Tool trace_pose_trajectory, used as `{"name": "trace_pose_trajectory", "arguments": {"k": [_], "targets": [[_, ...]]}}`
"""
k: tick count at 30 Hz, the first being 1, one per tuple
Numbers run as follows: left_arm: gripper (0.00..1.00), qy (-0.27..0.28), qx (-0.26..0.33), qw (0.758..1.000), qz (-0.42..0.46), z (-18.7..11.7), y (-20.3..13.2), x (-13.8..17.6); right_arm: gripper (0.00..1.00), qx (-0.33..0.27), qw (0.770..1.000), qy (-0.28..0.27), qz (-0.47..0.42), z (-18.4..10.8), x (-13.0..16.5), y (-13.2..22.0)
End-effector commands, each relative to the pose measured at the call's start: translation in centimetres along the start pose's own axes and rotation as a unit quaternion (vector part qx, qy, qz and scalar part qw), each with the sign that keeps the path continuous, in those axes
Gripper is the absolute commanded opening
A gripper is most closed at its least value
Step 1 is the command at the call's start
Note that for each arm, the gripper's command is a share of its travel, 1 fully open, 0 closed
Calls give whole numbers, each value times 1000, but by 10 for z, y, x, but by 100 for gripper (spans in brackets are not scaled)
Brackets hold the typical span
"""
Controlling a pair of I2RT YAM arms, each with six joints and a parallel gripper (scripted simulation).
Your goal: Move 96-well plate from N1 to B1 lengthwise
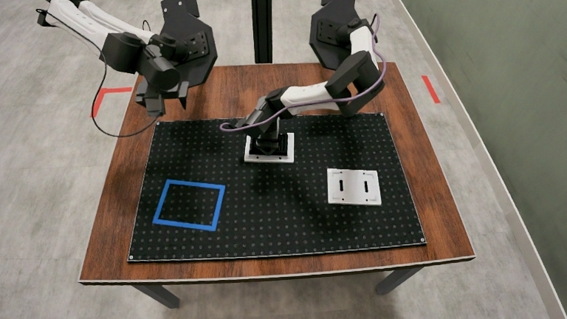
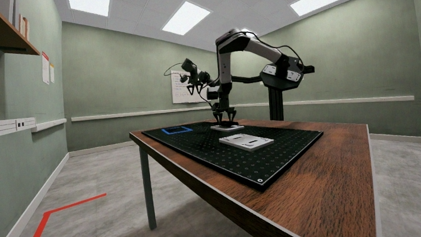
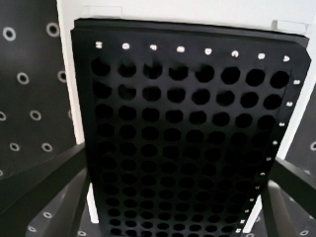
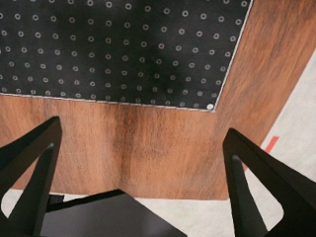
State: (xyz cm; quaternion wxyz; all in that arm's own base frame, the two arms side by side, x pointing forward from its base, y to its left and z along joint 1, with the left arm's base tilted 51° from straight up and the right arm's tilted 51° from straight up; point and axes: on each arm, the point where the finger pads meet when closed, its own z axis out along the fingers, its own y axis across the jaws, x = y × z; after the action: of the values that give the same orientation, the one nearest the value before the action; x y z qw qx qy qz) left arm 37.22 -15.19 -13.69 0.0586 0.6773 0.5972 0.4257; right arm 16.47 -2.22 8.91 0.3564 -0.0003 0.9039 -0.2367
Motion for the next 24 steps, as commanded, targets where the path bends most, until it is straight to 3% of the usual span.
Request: {"name": "trace_pose_trajectory", "arguments": {"k": [1,24], "targets": [[0,-7,-7,1000,-7,-4,9,1,100,1,1000,-6,6,-5,-7,-2],[0,1,6,1000,-2,9,-5,7,100,1,1000,-6,6,-5,-7,-2]]}}
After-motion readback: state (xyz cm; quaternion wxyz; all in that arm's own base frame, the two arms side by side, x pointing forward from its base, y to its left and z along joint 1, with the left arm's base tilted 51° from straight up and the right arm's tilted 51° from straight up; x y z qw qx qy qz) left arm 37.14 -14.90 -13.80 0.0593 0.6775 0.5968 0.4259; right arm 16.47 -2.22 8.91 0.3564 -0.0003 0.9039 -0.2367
